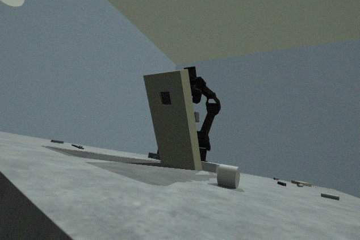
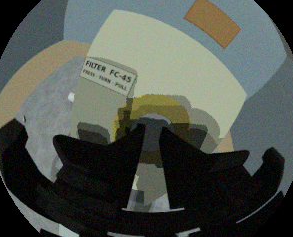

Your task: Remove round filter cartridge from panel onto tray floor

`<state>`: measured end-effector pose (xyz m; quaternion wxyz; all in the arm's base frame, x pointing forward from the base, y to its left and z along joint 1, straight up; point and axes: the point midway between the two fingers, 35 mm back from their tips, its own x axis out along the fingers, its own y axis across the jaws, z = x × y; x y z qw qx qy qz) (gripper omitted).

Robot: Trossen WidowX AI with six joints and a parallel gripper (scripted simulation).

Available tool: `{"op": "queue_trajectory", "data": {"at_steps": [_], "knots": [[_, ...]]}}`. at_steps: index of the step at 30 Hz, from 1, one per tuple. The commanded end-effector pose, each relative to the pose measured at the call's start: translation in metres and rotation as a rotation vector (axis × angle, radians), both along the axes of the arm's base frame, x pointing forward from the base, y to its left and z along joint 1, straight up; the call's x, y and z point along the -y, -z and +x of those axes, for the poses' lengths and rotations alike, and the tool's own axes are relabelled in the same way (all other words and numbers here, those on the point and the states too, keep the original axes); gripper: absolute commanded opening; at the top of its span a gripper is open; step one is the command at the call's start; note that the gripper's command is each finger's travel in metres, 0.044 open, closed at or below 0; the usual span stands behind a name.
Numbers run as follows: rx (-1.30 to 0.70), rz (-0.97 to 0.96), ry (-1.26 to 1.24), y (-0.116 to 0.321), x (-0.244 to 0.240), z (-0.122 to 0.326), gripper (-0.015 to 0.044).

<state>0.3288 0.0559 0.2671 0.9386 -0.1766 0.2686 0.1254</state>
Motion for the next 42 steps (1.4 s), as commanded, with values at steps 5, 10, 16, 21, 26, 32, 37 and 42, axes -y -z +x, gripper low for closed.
{"op": "queue_trajectory", "data": {"at_steps": [5,10,16,21,26,32,37,42], "knots": [[-0.003,0.003,0.001,0.005,-0.002,0.008,0.0000],[-0.003,0.003,0.001,0.005,-0.002,0.008,0.0000],[-0.001,0.001,0.001,-0.003,0.001,-0.003,0.0000],[-0.005,0.001,0.001,-0.022,0.005,-0.029,0.0000],[-0.010,0.001,0.001,-0.039,0.010,-0.057,0.0000],[-0.011,0.001,0.002,-0.037,0.011,-0.064,0.0000],[-0.011,0.001,0.002,-0.024,0.012,-0.071,0.0000],[-0.012,0.001,0.002,-0.009,0.013,-0.079,0.0000]]}}
